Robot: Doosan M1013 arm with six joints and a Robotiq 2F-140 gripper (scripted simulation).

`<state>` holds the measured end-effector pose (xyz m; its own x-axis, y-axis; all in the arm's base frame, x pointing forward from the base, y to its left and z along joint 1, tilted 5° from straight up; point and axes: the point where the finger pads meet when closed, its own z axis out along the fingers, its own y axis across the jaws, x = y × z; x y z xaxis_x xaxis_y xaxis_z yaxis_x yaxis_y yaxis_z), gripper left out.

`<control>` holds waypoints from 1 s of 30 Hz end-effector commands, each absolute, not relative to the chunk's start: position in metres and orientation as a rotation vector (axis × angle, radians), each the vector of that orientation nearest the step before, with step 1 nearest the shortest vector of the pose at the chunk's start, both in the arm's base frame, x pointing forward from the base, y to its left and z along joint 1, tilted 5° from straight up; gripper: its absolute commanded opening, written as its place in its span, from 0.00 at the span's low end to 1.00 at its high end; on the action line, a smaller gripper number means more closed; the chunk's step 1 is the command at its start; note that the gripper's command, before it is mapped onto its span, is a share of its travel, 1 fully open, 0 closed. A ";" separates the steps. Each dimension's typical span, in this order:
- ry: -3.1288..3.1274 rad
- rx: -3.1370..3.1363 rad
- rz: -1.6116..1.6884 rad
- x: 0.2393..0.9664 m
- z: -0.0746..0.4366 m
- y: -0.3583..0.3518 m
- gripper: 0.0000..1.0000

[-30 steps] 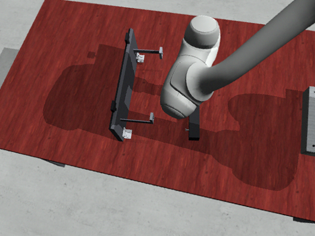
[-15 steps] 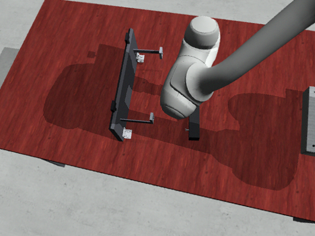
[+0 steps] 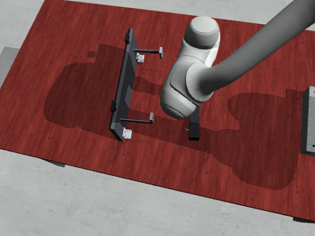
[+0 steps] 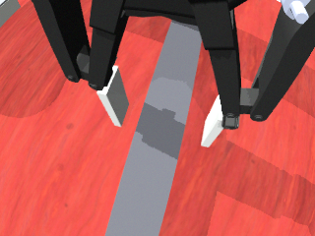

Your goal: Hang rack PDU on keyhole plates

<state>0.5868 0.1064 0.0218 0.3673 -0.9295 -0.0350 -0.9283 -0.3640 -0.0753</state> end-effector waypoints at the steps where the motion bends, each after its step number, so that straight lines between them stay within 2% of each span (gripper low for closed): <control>1: 1.722 -2.529 -0.021 0.587 0.022 0.106 0.55; 5: 1.722 -2.529 -0.021 0.587 0.022 0.106 0.55; 6: 1.722 -2.529 -0.021 0.587 0.022 0.106 0.00; 30: 1.722 -2.529 -0.021 0.587 0.022 0.106 0.00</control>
<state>0.5868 0.1064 0.0219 0.3673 -0.9295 -0.0349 -0.9283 -0.3640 -0.0755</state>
